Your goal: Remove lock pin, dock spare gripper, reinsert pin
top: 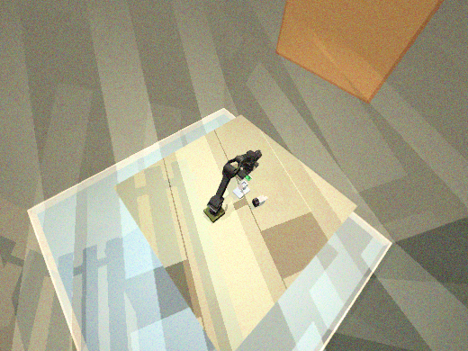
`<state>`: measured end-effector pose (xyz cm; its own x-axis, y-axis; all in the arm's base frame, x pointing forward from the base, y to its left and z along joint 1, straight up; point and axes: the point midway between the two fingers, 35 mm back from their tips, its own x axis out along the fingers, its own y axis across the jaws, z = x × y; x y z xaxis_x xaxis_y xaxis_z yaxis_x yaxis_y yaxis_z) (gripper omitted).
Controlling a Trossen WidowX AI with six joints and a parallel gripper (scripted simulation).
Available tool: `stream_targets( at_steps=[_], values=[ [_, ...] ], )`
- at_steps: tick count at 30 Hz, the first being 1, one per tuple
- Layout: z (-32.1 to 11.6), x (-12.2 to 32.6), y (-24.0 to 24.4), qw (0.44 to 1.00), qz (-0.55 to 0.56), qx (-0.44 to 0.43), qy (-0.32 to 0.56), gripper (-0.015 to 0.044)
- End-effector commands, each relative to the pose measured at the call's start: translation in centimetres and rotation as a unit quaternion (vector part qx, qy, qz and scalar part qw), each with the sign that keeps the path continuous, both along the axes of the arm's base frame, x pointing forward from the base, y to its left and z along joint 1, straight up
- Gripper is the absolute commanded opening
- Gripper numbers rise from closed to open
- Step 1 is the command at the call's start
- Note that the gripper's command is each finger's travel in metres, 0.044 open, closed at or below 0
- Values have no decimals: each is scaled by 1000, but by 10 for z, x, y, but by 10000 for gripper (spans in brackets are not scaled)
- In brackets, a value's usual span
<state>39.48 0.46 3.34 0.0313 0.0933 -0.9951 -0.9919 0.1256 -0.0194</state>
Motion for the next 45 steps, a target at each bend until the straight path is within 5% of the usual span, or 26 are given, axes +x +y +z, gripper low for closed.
stream_targets(
  at_steps=[1,19,36,45],
  values=[
    [-4,-1,0,1000,2,0,3,0],
    [0,0,0,1000,0,0,0,0],
    [13,-2,0,1000,0,0,3,440],
    [30,-6,0,1000,0,0,9,440]
  ],
)
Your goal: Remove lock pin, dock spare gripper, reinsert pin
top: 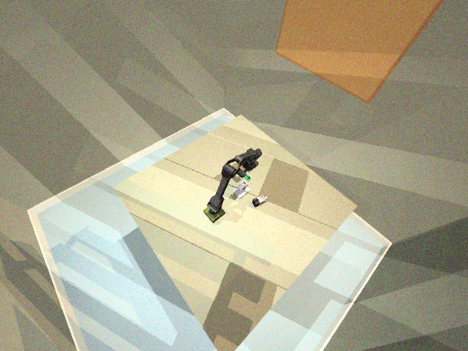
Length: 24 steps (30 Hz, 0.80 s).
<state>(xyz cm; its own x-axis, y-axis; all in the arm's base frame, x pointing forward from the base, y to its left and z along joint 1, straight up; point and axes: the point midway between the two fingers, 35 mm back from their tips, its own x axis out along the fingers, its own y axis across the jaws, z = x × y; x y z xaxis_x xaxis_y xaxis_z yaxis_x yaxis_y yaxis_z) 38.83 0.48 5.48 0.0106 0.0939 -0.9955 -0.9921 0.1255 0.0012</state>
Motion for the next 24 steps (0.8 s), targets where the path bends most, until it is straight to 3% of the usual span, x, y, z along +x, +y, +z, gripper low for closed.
stream_targets(
  at_steps=[1,24],
  values=[
    [11,0,0,1000,0,0,0,440],
    [56,-9,0,1000,0,0,14,440]
  ],
)
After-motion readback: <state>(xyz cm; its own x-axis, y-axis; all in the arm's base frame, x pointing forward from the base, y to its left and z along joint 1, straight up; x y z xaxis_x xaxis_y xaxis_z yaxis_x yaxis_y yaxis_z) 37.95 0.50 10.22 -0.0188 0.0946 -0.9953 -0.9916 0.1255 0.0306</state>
